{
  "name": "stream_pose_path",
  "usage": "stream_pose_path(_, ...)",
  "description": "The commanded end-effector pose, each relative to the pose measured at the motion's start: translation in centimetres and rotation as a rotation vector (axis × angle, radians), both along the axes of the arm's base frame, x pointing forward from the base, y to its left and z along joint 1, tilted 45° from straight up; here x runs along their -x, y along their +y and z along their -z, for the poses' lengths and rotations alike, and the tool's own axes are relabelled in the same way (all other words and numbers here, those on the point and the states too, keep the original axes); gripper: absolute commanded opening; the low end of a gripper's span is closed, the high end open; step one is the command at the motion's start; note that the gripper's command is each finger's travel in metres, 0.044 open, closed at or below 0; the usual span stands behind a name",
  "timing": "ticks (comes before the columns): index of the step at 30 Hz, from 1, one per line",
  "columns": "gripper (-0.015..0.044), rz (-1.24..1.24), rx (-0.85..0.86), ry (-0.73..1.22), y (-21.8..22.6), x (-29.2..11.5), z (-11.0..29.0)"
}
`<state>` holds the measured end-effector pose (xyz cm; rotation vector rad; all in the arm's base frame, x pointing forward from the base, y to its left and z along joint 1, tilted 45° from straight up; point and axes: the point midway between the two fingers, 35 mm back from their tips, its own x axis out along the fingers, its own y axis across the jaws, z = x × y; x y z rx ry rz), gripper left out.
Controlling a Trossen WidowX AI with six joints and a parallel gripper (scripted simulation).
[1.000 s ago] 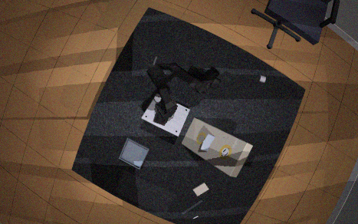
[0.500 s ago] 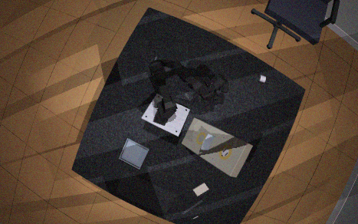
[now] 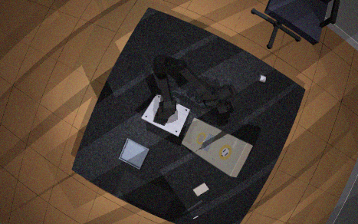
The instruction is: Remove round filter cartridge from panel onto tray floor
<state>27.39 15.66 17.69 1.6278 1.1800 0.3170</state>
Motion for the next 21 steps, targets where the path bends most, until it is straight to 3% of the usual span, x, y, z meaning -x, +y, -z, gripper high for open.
stream_pose_path(1,0.0094,0.011,0.291,-0.371,-6.7,-3.5,-0.5)
stream_pose_path(21,0.0094,-0.097,0.957,-0.900,-19.2,-5.1,-0.1)
